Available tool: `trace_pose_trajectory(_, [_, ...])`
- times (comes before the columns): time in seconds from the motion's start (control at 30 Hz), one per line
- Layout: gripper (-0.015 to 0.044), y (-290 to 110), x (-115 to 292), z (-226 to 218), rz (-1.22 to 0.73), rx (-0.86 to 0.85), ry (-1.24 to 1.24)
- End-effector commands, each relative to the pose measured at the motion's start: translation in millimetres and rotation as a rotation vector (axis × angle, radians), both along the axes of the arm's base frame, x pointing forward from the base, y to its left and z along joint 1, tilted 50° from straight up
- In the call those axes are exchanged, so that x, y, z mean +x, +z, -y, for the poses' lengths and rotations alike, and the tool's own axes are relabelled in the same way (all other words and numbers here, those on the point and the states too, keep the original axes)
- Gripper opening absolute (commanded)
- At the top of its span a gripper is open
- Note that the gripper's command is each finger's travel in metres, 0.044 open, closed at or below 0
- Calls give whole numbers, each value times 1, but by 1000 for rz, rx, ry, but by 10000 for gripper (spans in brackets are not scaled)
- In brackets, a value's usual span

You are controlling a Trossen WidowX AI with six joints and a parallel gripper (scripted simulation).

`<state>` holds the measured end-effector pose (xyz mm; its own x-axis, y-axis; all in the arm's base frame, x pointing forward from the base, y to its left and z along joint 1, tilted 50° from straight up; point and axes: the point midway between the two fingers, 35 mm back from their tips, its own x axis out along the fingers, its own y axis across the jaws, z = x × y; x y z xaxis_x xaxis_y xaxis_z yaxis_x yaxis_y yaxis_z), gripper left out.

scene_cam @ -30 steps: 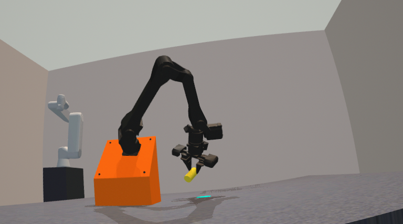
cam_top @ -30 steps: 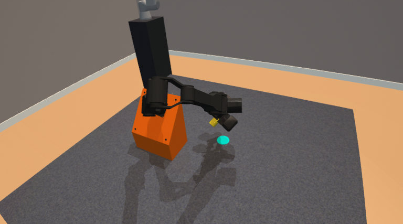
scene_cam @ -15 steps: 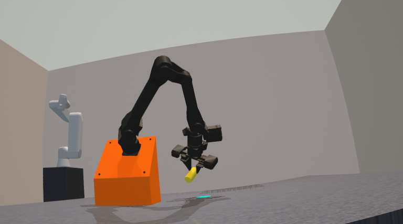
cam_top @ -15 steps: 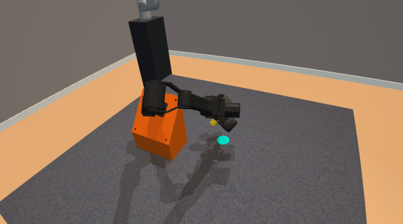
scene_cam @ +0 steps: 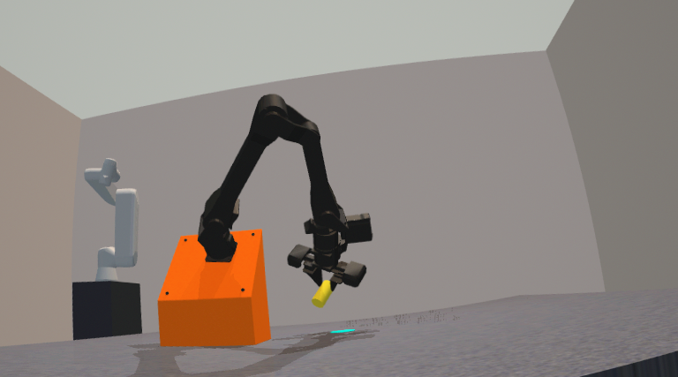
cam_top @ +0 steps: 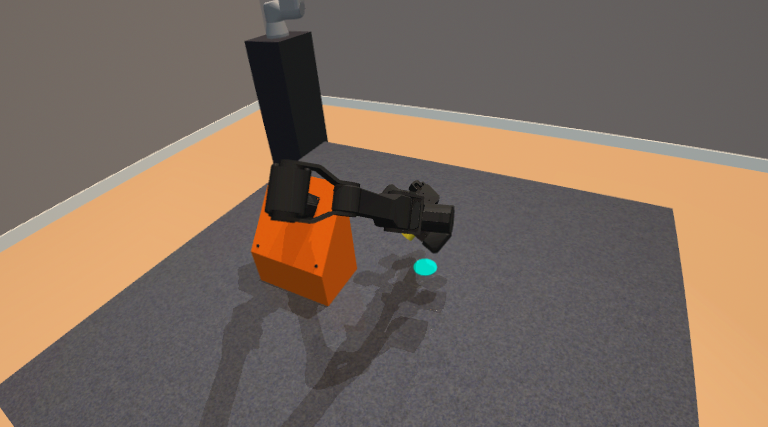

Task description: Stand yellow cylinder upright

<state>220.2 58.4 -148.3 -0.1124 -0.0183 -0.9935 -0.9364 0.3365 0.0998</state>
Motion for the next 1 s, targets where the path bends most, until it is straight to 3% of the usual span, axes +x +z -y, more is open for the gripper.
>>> trace_pose_trajectory(0.0, [105,1,0,-1,11,33,7])
trace_pose_trajectory(0.97, [105,7,3,-1,103,223,43])
